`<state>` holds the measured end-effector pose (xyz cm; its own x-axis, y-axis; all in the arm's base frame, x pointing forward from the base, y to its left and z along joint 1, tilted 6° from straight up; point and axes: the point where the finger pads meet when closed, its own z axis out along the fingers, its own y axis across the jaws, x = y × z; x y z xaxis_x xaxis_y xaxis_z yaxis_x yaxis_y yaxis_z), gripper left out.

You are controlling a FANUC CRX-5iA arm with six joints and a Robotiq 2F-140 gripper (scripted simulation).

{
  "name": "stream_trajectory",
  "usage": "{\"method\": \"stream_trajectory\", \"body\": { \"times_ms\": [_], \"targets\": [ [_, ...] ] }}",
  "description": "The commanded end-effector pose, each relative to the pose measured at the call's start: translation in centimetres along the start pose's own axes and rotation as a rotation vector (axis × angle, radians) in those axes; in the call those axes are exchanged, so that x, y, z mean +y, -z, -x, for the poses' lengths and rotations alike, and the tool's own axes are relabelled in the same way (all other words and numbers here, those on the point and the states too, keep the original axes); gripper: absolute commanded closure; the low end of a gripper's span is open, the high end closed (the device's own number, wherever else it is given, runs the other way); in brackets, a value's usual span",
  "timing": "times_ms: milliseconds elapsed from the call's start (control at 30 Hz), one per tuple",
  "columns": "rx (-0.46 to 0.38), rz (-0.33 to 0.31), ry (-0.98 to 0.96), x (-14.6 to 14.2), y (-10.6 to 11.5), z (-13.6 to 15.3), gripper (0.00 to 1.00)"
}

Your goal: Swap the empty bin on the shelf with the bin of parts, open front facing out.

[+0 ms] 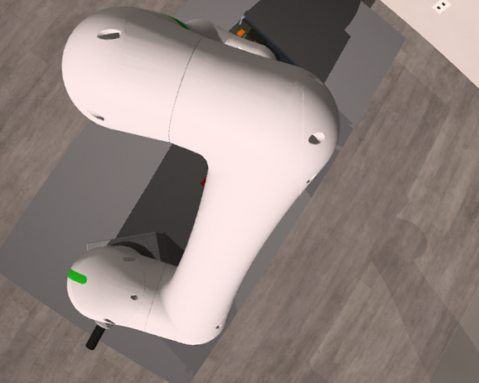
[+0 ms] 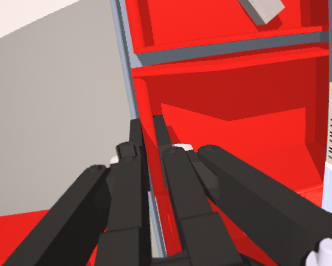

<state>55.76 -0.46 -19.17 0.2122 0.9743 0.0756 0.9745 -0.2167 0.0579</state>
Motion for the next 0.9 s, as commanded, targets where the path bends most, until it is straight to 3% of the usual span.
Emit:
{"method": "stream_trajectory", "body": {
  "times_ms": [0, 867],
  "targets": [
    [0.0, 0.002, 0.0, 0.09, 0.08, -0.02, 0.9],
    [0.0, 0.002, 0.0, -0.36, 0.08, -0.02, 0.9]
  ]
}}
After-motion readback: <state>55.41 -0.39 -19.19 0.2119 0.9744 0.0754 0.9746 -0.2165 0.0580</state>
